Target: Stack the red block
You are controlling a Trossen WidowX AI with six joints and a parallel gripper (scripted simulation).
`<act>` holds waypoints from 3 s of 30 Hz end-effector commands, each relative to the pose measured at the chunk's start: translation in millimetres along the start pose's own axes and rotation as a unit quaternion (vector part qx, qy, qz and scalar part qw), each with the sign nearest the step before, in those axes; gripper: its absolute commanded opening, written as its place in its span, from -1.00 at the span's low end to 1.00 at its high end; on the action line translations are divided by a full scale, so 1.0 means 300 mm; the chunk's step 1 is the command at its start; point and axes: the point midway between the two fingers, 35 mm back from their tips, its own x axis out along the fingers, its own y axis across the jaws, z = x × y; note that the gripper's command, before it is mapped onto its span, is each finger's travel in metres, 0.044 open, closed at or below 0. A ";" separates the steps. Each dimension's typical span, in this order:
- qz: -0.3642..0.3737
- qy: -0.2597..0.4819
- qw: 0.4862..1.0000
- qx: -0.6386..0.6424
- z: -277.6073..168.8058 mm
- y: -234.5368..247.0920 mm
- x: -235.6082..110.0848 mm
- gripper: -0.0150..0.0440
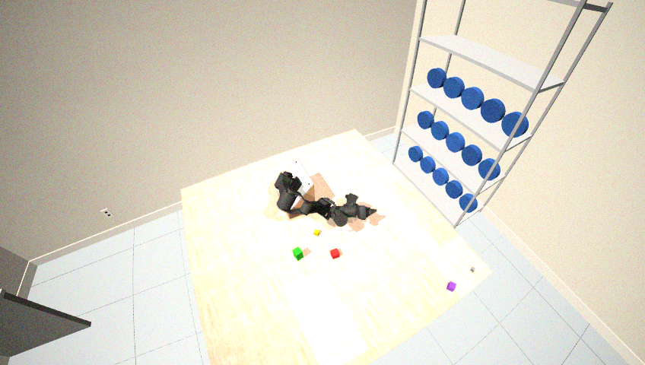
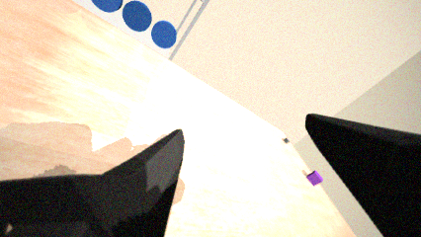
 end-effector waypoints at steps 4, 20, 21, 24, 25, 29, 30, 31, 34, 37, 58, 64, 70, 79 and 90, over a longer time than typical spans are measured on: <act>0.025 0.029 0.997 0.071 -0.040 0.001 0.013 1.00; 0.098 0.267 0.843 0.457 -0.255 -0.033 -0.034 1.00; 0.097 0.283 0.827 0.475 -0.266 -0.038 -0.045 1.00; 0.089 0.333 0.778 0.525 -0.294 -0.054 -0.081 1.00; 0.085 0.349 0.761 0.541 -0.303 -0.061 -0.095 1.00; 0.062 0.413 0.689 0.593 -0.334 -0.090 -0.159 1.00; 0.055 0.428 0.670 0.604 -0.340 -0.098 -0.176 1.00; 0.047 0.443 0.652 0.614 -0.346 -0.107 -0.195 1.00; 0.019 0.487 0.595 0.639 -0.361 -0.136 -0.253 1.00; -0.015 0.527 0.540 0.656 -0.372 -0.169 -0.318 1.00; -0.190 0.638 0.347 0.661 -0.392 -0.318 -0.597 1.00; -0.190 0.638 0.347 0.661 -0.476 -0.235 -0.589 1.00; -0.190 0.638 0.347 0.660 -0.492 -0.216 -0.584 1.00; -0.190 0.638 0.347 0.660 -0.520 -0.189 -0.579 1.00; -0.190 0.639 0.347 0.660 -0.561 -0.146 -0.572 1.00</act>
